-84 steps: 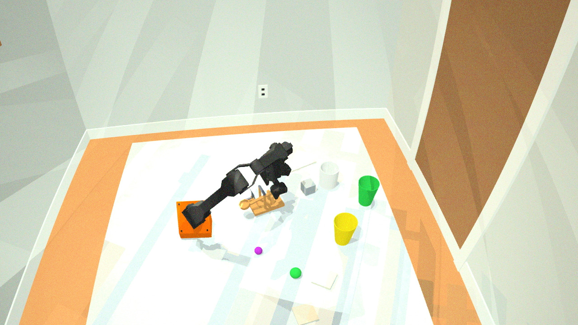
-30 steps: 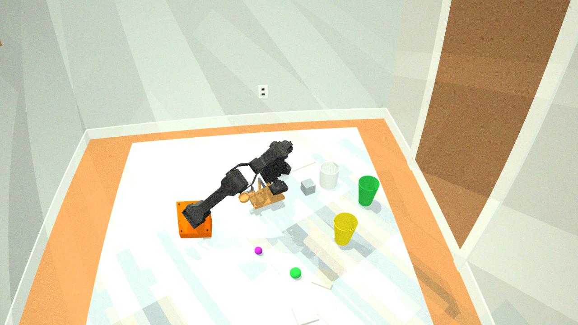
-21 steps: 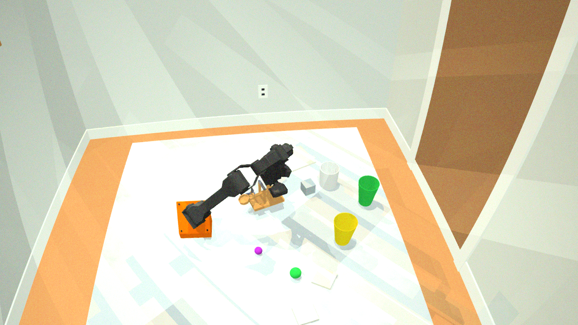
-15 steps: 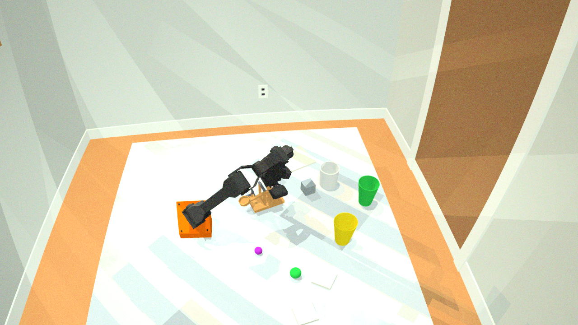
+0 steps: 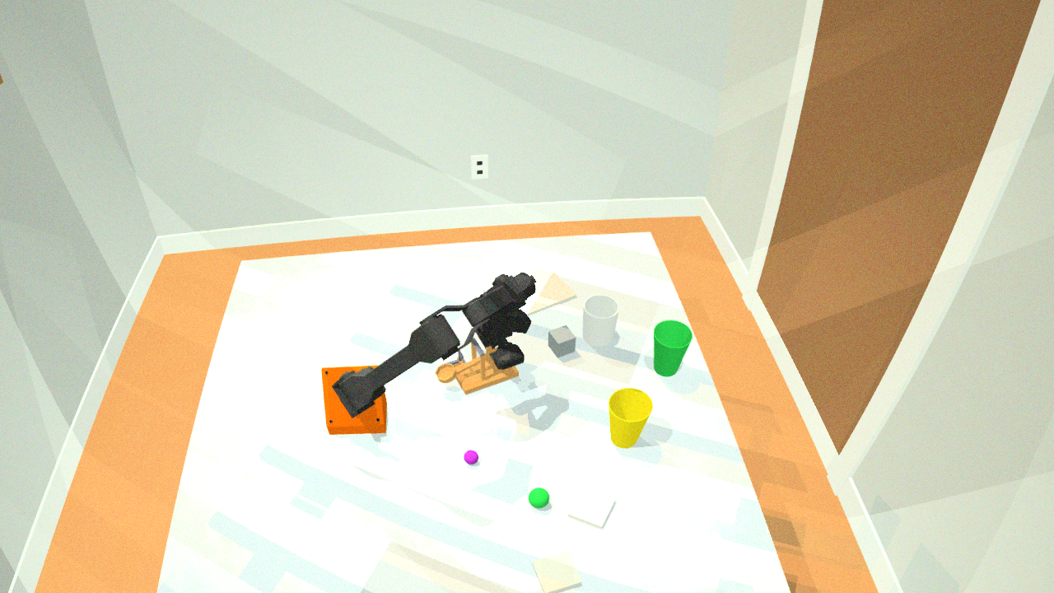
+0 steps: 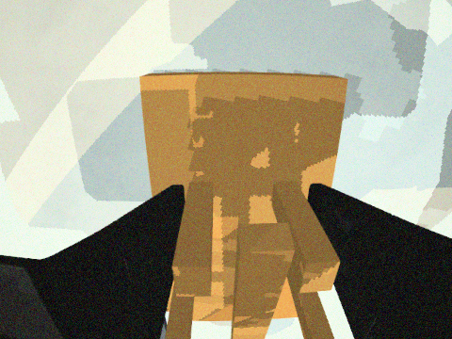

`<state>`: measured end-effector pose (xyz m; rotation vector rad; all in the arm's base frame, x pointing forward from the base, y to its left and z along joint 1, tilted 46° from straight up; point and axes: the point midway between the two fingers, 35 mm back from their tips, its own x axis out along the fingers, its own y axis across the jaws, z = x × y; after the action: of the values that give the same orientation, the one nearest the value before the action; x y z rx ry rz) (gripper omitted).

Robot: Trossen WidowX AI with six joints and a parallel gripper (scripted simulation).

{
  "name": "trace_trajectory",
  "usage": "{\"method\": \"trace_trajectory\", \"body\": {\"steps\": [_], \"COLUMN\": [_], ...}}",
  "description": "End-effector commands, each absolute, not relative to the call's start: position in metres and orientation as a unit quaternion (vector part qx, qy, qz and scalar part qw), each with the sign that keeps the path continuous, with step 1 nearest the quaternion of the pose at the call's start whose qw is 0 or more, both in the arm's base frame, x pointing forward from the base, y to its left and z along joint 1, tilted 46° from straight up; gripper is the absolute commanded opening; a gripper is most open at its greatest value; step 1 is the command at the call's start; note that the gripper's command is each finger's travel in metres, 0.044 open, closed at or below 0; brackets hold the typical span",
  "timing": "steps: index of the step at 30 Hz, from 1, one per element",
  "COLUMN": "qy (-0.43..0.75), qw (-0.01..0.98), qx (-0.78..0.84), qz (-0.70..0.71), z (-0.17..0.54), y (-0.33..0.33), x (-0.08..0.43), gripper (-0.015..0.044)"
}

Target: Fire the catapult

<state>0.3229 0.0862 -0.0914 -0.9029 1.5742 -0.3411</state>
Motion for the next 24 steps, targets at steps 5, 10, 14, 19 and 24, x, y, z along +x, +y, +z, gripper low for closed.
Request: {"method": "trace_trajectory", "body": {"steps": [5,10,14,19,24], "qy": [0.680,0.680,0.680,0.680,0.680], "qw": [0.604,0.604,0.604,0.604,0.604], "qx": [-0.390,-0.390,-0.390,-0.390,-0.389], "qz": [-0.147,-0.147,-0.147,-0.147,-0.145], "z": [-0.091,-0.091,-0.091,-0.084,-0.029], "y": [0.087,0.087,0.087,0.095,0.151], "x": [0.323,0.323,0.323,0.324,0.321], "gripper": [0.0053,0.0184,0.0289,0.0420,0.0440]}}
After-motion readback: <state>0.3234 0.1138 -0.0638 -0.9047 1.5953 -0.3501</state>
